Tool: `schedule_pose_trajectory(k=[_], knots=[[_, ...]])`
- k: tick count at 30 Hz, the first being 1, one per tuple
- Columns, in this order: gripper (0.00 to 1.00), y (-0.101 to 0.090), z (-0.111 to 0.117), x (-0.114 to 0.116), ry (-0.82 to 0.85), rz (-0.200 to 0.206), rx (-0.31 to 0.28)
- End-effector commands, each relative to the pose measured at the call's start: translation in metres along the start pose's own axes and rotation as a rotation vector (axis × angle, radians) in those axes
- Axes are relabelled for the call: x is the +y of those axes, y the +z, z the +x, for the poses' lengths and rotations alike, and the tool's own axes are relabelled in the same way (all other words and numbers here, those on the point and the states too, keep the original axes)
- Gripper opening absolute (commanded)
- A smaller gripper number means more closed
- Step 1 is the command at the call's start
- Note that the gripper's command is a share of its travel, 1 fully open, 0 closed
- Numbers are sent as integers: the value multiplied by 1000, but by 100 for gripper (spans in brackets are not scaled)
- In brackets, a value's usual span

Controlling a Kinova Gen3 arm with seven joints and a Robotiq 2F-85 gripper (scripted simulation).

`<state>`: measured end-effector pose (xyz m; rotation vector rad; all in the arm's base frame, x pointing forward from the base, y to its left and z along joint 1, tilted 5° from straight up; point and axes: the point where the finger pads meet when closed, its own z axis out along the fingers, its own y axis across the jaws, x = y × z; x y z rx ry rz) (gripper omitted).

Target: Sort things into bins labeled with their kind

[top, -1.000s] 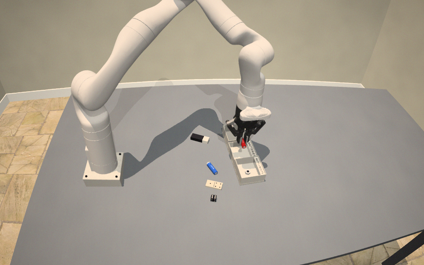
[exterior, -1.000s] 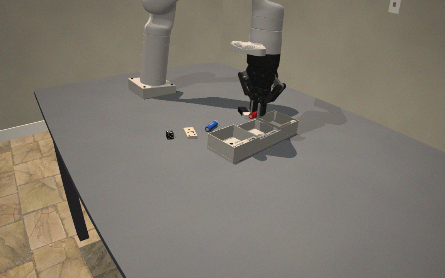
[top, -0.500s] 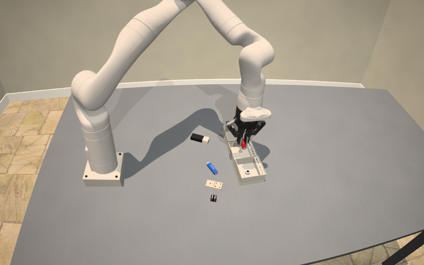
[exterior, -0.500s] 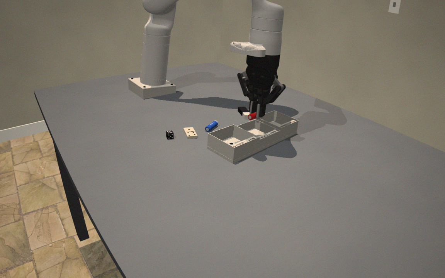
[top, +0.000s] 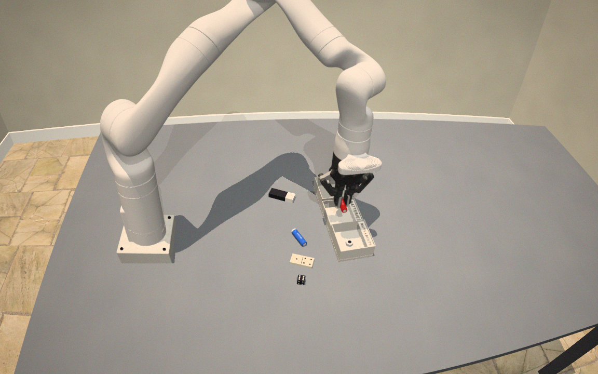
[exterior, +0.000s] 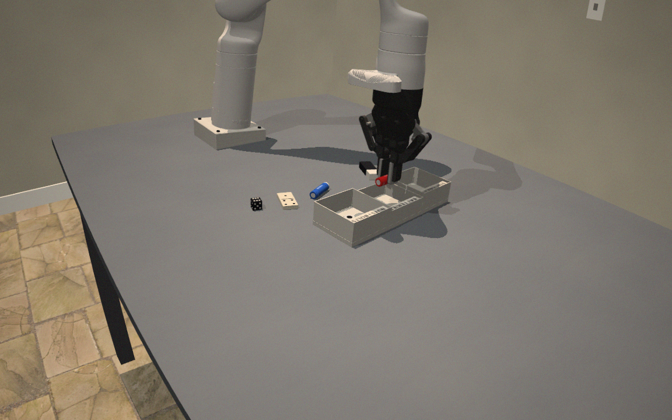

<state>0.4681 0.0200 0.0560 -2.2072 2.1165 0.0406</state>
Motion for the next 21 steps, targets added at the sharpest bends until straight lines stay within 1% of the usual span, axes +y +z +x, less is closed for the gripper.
schedule_pose_trajectory(k=[1, 9, 11, 17, 21], knots=[[9, 6, 2, 1, 3, -4, 3], [9, 22, 2, 1, 3, -4, 3], [9, 22, 2, 1, 3, -4, 3], [9, 34, 2, 1, 3, -4, 3], [9, 34, 3, 2, 3, -4, 3]])
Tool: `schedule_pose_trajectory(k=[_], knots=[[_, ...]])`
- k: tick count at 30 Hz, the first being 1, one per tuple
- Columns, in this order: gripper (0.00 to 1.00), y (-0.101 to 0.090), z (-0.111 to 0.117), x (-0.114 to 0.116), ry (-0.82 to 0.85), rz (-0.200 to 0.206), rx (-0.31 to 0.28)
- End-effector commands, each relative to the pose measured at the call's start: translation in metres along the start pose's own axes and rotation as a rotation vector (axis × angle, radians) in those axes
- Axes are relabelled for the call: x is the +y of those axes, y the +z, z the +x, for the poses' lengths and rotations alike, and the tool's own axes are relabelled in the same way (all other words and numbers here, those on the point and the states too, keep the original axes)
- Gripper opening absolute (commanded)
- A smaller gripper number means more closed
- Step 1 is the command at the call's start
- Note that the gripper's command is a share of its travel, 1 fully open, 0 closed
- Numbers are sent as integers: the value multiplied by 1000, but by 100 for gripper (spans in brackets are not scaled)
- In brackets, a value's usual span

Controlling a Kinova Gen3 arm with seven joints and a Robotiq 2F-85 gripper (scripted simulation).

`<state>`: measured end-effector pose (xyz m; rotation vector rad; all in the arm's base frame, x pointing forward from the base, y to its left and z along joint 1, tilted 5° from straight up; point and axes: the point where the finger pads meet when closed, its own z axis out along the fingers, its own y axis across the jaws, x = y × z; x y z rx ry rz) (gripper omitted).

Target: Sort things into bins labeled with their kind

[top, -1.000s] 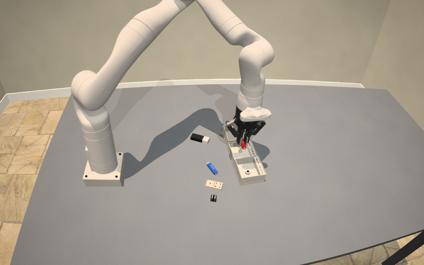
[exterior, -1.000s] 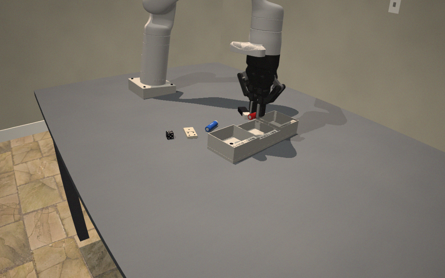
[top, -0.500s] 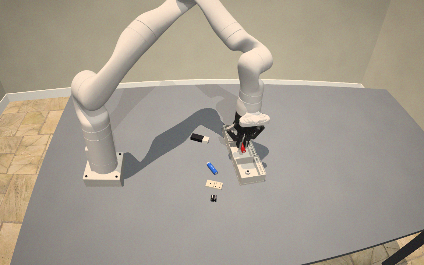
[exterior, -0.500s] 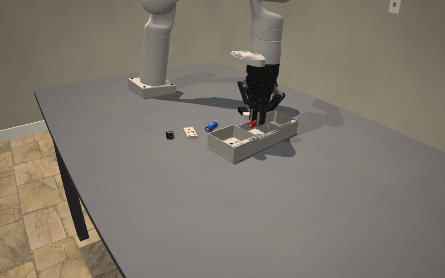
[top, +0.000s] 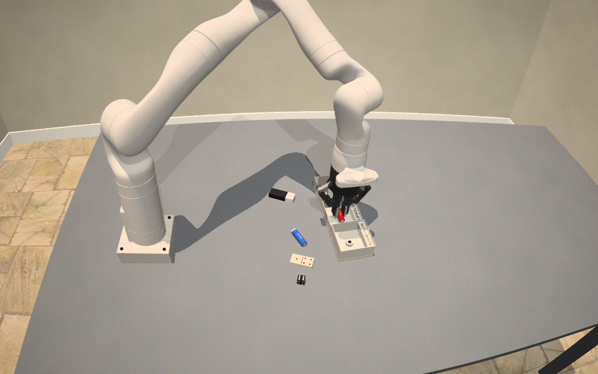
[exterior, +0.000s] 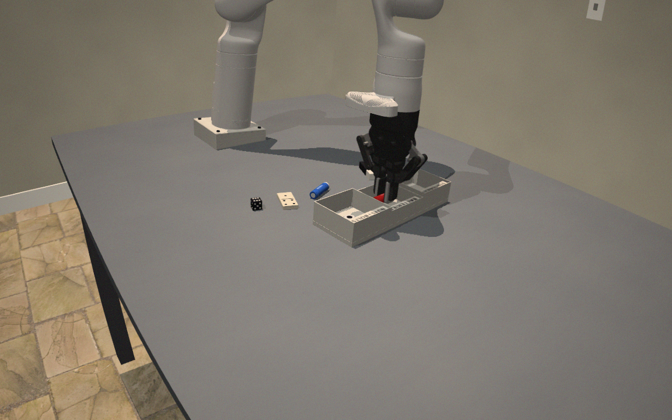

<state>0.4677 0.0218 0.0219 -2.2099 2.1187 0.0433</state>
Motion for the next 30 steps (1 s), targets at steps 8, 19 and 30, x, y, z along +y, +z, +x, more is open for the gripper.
schedule_pose_trajectory(k=[8, 19, 30], knots=[[9, 0, 2, 0, 3, -1, 2], [29, 0, 2, 0, 3, -1, 2], [29, -1, 2, 0, 3, -1, 1]])
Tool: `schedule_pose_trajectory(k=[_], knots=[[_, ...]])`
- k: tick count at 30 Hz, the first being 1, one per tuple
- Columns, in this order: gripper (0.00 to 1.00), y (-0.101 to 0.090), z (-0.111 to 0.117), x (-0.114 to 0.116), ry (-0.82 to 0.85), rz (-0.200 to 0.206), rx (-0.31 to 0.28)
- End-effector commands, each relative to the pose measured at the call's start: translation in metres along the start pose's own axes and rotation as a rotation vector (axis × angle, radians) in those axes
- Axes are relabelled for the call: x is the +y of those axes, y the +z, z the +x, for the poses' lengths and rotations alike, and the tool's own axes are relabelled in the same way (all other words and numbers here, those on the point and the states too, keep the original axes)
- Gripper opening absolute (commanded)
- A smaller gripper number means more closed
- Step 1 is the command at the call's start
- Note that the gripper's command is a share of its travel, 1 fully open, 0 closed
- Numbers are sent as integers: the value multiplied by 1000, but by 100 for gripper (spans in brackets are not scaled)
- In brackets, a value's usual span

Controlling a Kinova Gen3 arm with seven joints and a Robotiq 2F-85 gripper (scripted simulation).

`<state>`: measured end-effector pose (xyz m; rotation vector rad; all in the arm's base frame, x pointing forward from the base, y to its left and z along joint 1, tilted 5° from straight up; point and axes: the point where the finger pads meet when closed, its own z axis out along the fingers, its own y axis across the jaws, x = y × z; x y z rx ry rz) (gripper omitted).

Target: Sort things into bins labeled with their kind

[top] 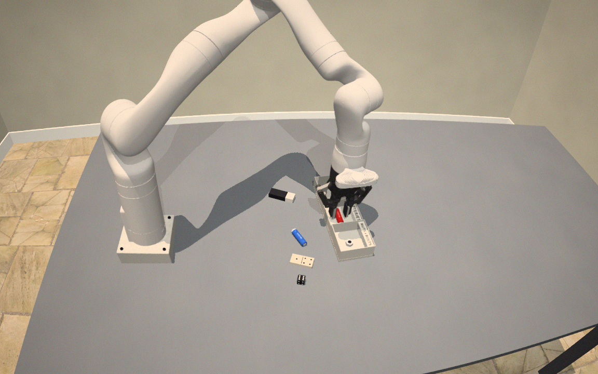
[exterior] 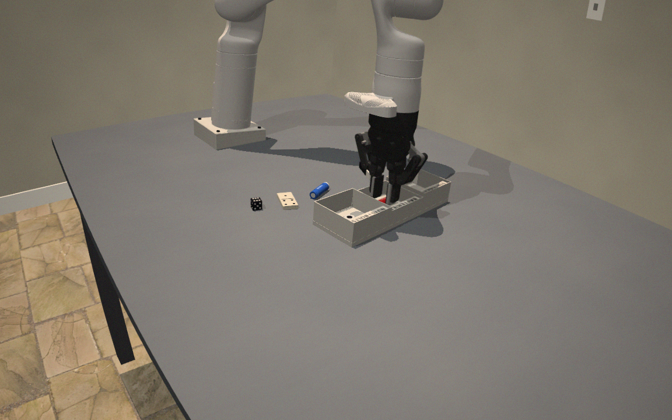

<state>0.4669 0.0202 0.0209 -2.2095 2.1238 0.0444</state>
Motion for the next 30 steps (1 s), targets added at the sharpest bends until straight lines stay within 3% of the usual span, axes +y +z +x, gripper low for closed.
schedule_pose_trajectory(k=[1, 30], knots=[[29, -3, 0, -1, 0, 2, 0], [29, -45, 0, -1, 0, 2, 0]])
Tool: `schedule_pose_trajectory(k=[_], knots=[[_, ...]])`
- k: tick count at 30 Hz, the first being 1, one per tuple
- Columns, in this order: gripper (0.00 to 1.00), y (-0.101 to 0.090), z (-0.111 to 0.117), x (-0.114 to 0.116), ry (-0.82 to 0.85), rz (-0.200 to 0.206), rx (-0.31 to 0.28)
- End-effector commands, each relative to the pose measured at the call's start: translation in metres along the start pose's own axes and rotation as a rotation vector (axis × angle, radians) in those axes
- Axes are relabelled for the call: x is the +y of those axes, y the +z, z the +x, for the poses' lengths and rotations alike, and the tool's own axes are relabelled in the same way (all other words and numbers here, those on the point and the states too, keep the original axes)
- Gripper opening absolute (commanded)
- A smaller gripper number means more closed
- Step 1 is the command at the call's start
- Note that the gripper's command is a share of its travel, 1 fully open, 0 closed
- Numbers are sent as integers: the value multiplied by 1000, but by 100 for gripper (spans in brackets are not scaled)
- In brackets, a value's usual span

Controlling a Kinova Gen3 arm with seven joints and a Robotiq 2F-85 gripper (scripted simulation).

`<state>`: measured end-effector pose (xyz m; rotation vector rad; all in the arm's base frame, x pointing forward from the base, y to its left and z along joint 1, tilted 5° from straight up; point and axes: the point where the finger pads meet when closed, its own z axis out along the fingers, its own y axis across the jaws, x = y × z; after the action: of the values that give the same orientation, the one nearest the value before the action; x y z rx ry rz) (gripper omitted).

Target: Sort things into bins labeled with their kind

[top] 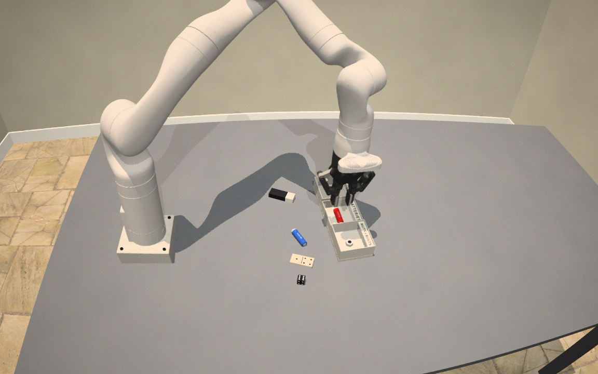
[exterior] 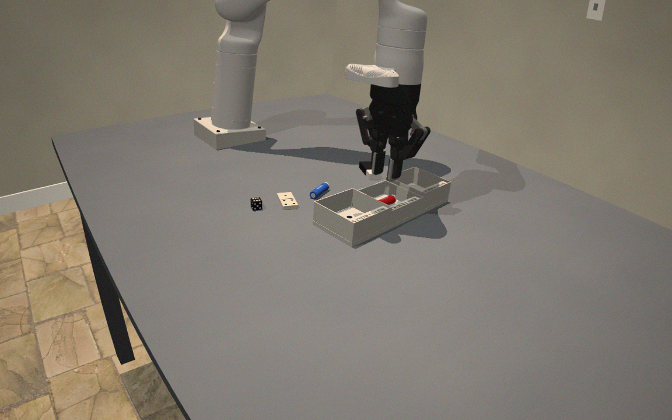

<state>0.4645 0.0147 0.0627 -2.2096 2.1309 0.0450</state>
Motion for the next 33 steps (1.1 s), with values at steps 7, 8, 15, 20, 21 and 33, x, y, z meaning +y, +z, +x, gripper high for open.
schedule_pose_trajectory(k=[7, 8, 15, 20, 21, 33], knots=[[29, -4, 0, 6, -53, 6, -3], [29, -5, 3, 13, -103, 6, -3], [29, -9, 18, 52, -341, 5, -1], [29, -14, 34, 90, -351, 6, -2], [29, -15, 37, 98, -351, 6, -2], [29, -16, 40, 109, -351, 6, -2]])
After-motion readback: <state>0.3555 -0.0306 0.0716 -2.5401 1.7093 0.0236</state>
